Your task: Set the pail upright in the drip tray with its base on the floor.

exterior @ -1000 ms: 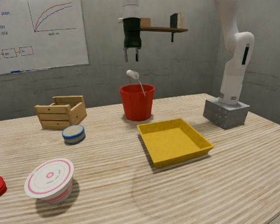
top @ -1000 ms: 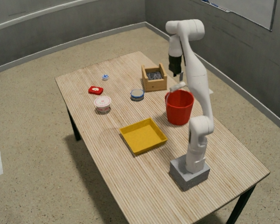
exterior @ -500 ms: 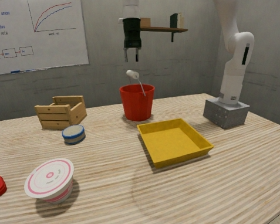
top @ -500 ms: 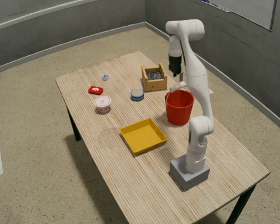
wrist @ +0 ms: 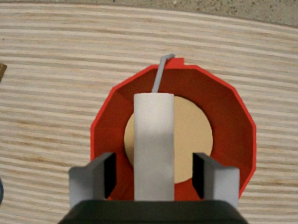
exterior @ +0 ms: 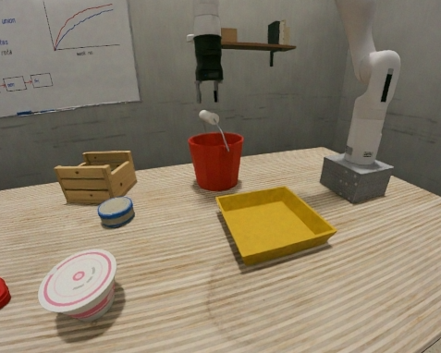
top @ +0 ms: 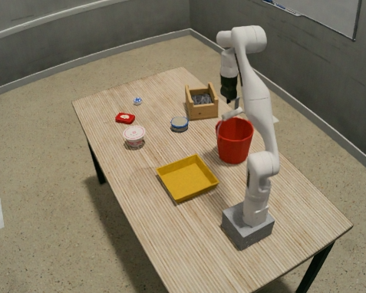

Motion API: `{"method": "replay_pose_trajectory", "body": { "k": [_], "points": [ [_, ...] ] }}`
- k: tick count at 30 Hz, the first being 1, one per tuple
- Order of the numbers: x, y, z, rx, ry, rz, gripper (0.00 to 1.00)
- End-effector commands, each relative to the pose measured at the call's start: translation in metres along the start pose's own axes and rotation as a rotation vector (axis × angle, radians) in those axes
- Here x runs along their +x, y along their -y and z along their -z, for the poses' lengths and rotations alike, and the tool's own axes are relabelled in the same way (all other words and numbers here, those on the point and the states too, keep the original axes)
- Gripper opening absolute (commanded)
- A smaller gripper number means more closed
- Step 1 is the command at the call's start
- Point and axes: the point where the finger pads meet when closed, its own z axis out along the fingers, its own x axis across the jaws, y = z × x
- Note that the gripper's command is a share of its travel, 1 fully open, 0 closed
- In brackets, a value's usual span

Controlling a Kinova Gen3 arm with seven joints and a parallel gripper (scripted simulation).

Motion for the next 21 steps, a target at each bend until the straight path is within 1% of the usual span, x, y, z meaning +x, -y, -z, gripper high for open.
{"method": "replay_pose_trajectory", "body": {
  "k": [1, 14, 16, 21],
  "points": [
    [0.0, 0.0, -0.003, 0.001, 0.002, 0.0, 1.0],
    [0.0, 0.0, -0.034, 0.001, 0.002, 0.0, 1.0],
    [0.0, 0.0, -0.034, 0.001, 0.002, 0.0, 1.0],
    [-0.001, 0.0, -0.045, 0.001, 0.001, 0.0, 1.0]
  ]
}}
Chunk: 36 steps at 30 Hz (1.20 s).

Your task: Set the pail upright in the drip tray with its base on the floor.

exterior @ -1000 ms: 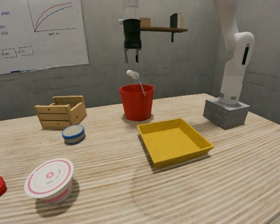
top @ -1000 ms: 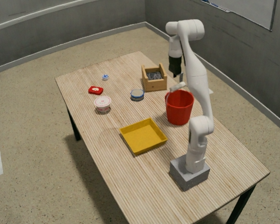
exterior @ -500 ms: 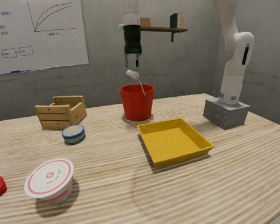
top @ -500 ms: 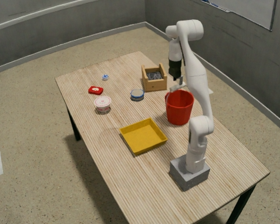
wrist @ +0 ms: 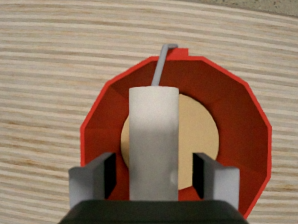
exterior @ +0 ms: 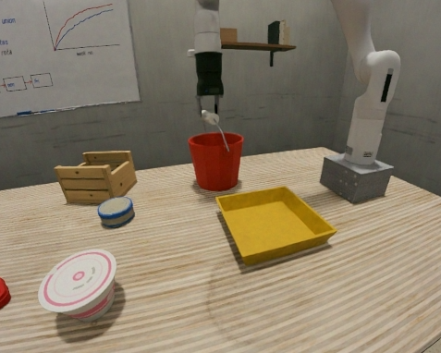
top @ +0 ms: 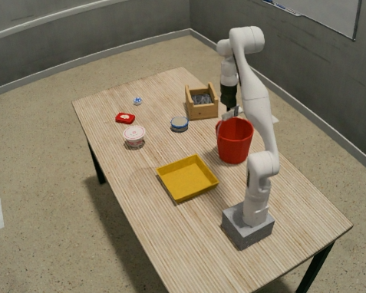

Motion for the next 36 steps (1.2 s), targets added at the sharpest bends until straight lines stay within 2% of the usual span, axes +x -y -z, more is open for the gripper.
{"method": "replay_pose_trajectory", "body": {
  "k": [1, 10, 36],
  "points": [
    [0.0, 0.0, -0.004, 0.001, 0.002, 0.0, 1.0],
    [-0.001, 0.0, -0.016, 0.001, 0.002, 0.0, 1.0],
    [-0.001, 0.0, -0.019, 0.001, 0.002, 0.0, 1.0]
  ]
}}
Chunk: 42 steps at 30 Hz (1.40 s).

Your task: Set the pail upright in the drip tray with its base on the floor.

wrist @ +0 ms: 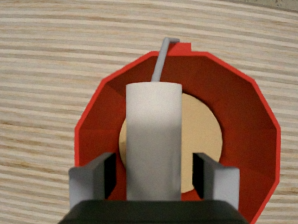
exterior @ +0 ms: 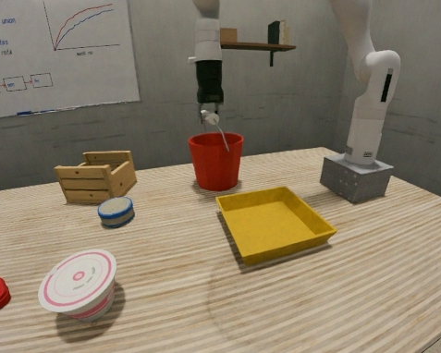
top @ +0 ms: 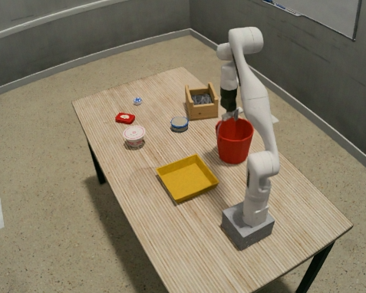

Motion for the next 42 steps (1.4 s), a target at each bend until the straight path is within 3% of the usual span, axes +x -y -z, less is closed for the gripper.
{"method": "replay_pose_trajectory", "body": {
  "k": [1, 20, 21, 42],
  "points": [
    [-0.0004, 0.0002, 0.0008, 0.001, 0.002, 0.0, 1.0],
    [-0.0004, 0.0002, 0.0008, 0.001, 0.002, 0.0, 1.0],
    [-0.0004, 0.0002, 0.0008, 0.001, 0.002, 0.0, 0.0],
    [-0.0004, 0.0002, 0.0008, 0.001, 0.002, 0.0, 0.0]
  ]
}}
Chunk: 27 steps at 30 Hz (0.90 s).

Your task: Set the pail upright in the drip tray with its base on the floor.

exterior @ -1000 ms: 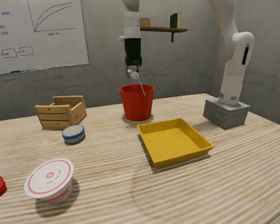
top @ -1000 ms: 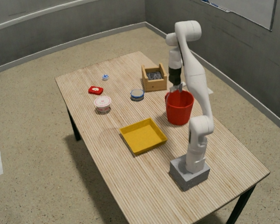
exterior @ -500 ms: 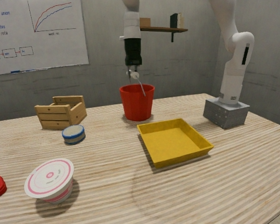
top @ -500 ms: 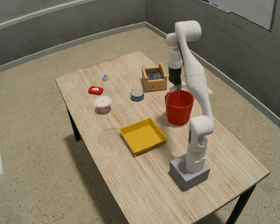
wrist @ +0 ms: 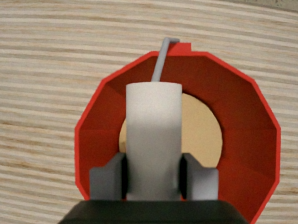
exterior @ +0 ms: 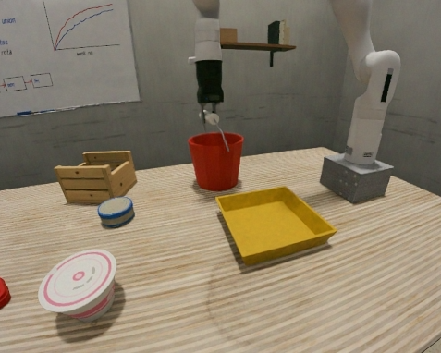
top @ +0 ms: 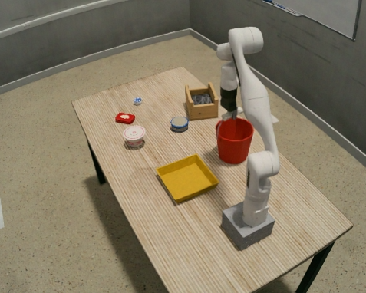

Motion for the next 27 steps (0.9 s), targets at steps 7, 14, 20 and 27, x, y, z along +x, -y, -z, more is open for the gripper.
{"method": "replay_pose_trajectory", "body": {
  "k": [7, 14, 20, 27],
  "points": [
    [-0.0004, 0.0002, 0.0008, 0.001, 0.002, 0.0, 0.0],
    [-0.0004, 0.0002, 0.0008, 0.001, 0.002, 0.0, 0.0],
    [-0.0004, 0.0002, 0.0011, 0.001, 0.002, 0.0, 0.0],
    [-0.0004, 0.0002, 0.0031, 0.001, 0.002, 0.0, 0.0]
  ]
}}
